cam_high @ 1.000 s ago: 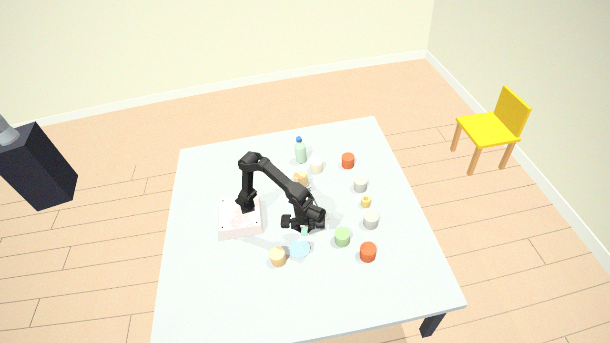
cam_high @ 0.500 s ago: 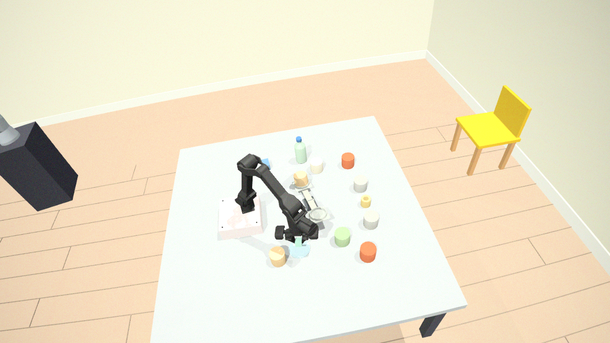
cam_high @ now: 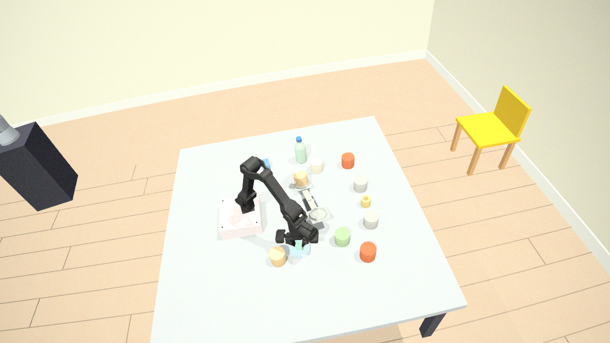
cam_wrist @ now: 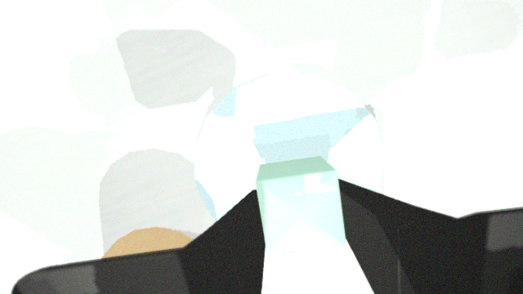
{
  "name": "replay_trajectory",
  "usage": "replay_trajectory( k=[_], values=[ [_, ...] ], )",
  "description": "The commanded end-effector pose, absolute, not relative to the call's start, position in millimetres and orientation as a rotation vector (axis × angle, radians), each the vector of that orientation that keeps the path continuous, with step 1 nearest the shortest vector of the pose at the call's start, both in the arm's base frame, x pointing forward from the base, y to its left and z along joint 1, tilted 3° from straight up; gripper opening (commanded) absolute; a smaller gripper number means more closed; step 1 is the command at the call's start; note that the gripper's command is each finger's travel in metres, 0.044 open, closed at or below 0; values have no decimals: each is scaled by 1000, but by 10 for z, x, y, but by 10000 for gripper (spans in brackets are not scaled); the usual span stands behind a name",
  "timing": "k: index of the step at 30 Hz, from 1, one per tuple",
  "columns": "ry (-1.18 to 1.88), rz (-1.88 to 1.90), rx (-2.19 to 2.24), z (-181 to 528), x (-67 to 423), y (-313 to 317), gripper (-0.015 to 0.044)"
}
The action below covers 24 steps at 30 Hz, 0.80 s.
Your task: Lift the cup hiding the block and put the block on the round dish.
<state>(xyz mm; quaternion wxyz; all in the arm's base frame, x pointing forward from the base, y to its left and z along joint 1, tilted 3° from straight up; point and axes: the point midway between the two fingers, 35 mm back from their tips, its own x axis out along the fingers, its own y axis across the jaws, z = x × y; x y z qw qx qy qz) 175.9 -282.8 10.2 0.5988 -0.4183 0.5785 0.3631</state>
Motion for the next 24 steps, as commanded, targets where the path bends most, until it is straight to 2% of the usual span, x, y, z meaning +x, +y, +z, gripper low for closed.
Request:
replay_trajectory(
  k=[1,6,22,24],
  values=[
    [1336,850,-967,23,1760,-2810,0],
    [1336,850,-967,-48,1763,-2811,0],
    [1341,845,-969,36,1761,-2828,420],
    [1339,847,-968,286,1750,-2820,440]
  ],
)
